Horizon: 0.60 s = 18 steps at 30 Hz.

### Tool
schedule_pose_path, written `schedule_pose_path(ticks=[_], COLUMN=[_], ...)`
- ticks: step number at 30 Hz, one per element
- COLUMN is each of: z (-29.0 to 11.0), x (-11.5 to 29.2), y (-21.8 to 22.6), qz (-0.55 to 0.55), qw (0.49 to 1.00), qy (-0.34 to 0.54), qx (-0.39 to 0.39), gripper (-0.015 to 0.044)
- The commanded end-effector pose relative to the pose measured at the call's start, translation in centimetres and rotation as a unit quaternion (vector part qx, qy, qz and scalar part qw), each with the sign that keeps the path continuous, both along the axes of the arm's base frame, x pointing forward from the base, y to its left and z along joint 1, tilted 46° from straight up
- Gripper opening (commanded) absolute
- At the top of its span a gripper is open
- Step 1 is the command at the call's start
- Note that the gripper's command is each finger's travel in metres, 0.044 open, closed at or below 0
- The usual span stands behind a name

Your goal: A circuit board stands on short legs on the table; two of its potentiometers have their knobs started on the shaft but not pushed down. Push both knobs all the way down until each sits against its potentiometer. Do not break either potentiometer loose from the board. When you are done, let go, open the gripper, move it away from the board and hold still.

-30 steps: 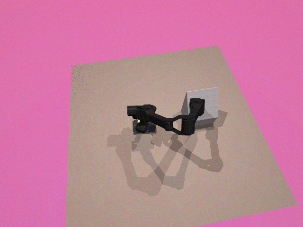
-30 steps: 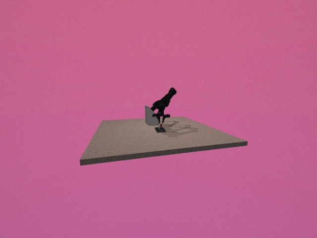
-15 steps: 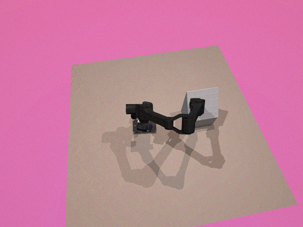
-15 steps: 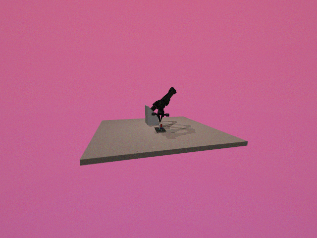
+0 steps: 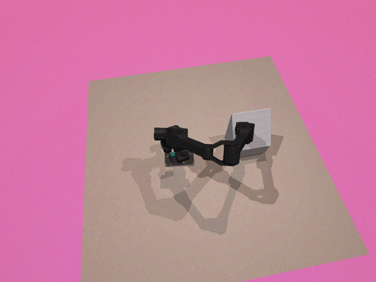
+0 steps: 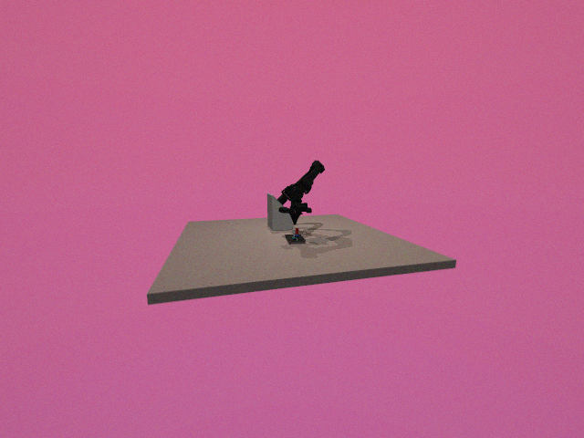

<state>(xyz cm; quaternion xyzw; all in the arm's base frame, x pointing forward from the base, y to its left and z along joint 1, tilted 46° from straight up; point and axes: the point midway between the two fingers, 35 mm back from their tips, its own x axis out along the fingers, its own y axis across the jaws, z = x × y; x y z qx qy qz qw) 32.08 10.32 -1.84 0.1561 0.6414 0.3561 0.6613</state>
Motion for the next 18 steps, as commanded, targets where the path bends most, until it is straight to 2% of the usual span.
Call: schedule_pose_path(ticks=[1, 9, 18], z=[0.05, 0.13, 0.2], x=[0.3, 0.73, 1.2], y=[-0.09, -0.32, -0.61], qz=[0.055, 0.156, 0.265], qw=[0.997, 0.977, 0.933], qy=[-0.05, -0.141, -0.242], qx=[0.009, 0.023, 0.038], gripper=[0.0, 0.0, 0.0])
